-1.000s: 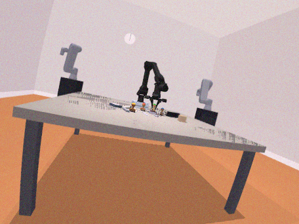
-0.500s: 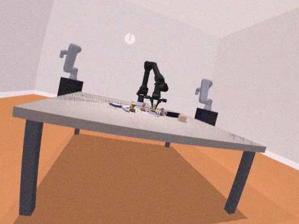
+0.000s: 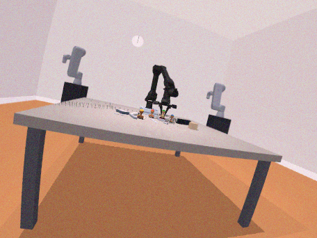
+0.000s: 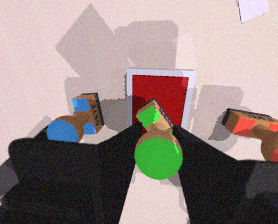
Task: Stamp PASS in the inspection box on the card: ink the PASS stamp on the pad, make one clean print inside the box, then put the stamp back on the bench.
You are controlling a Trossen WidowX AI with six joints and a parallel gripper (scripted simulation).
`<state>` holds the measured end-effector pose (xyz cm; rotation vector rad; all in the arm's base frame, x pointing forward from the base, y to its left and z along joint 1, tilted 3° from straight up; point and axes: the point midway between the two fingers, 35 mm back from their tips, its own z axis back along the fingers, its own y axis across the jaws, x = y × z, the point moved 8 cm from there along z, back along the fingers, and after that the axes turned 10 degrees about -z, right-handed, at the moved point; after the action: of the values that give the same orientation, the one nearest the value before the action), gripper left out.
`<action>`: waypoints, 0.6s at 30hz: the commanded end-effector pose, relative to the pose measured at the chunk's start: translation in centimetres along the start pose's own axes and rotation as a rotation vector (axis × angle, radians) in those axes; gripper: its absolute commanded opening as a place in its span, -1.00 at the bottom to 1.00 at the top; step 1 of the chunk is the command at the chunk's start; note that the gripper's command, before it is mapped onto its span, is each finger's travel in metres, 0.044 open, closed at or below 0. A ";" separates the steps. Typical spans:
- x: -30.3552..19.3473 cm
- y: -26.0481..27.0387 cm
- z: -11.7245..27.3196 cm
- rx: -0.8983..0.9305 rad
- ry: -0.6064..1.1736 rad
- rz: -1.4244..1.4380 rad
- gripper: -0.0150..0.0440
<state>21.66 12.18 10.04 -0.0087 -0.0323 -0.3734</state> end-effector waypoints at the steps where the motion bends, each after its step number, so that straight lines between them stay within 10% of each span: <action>1: 0.0 0.1 0.3 0.006 0.001 0.001 -0.49; 18: 0.1 0.2 1.9 0.006 0.001 0.001 -0.49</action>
<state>21.60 12.24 11.38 -0.0119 -0.0284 -0.3701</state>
